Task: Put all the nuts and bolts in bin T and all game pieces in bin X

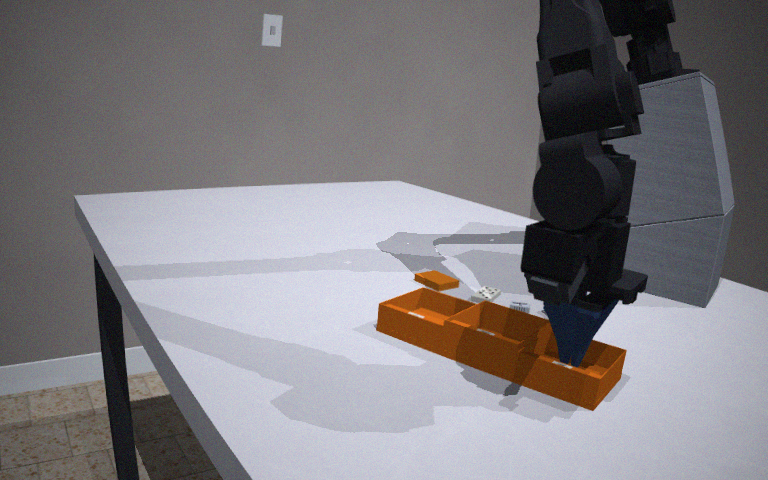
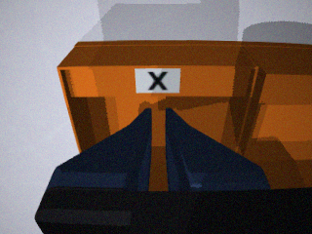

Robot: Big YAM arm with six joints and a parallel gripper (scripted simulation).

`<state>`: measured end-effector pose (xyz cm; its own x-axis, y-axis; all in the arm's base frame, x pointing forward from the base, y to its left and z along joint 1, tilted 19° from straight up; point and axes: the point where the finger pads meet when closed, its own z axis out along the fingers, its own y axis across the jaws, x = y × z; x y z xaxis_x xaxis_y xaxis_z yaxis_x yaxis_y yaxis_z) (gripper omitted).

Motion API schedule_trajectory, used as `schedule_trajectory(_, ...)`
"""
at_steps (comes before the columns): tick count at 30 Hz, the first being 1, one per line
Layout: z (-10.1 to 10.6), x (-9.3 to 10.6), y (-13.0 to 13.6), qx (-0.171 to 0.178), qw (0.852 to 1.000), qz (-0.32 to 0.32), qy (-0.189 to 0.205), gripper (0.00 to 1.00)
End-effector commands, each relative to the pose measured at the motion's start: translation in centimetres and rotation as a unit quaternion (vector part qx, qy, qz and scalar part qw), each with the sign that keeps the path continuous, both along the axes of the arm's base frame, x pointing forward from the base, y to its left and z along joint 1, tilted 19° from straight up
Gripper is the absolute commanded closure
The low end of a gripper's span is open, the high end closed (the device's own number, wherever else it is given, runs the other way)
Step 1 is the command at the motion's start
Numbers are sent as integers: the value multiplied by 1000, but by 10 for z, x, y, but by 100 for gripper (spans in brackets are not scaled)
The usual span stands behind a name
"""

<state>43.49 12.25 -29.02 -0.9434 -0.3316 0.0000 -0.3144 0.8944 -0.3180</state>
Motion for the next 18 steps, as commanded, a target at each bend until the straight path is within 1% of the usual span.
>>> schedule_trajectory(1,21,25,19,10,1000,12,-24,92)
schedule_trajectory(3,22,24,22,10,1000,12,-24,92)
schedule_trajectory(7,24,9,17,6,1000,7,-14,92)
schedule_trajectory(18,35,8,20,6,1000,6,-14,92)
